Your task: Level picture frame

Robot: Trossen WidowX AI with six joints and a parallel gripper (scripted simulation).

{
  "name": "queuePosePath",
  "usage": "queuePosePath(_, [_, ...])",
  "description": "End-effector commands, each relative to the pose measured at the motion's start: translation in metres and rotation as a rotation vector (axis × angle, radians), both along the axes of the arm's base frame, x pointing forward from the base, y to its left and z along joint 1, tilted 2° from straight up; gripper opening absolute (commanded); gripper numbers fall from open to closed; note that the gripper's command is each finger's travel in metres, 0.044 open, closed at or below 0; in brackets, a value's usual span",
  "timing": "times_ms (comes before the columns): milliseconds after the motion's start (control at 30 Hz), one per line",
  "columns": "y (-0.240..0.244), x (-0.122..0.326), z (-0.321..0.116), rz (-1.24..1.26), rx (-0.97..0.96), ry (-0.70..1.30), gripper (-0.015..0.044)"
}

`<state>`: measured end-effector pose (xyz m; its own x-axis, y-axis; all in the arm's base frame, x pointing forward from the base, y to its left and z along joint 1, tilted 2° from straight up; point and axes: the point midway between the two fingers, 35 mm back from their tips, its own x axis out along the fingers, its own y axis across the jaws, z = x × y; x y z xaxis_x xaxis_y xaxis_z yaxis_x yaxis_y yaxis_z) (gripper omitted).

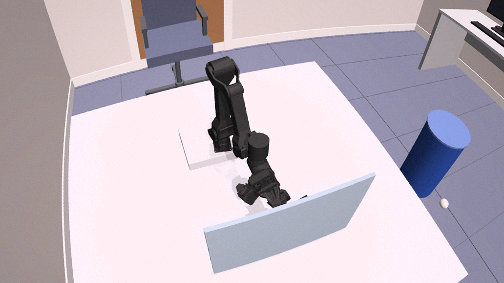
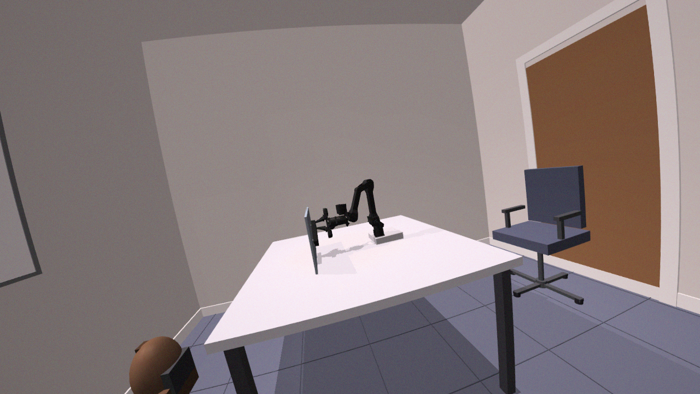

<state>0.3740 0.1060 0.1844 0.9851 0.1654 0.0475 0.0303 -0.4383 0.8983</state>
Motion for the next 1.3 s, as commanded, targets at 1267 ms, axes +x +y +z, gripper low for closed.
queuePosePath(1267, [-0.0032,0.0005,0.0059,0.003,0.003,-0.001,0.0000])
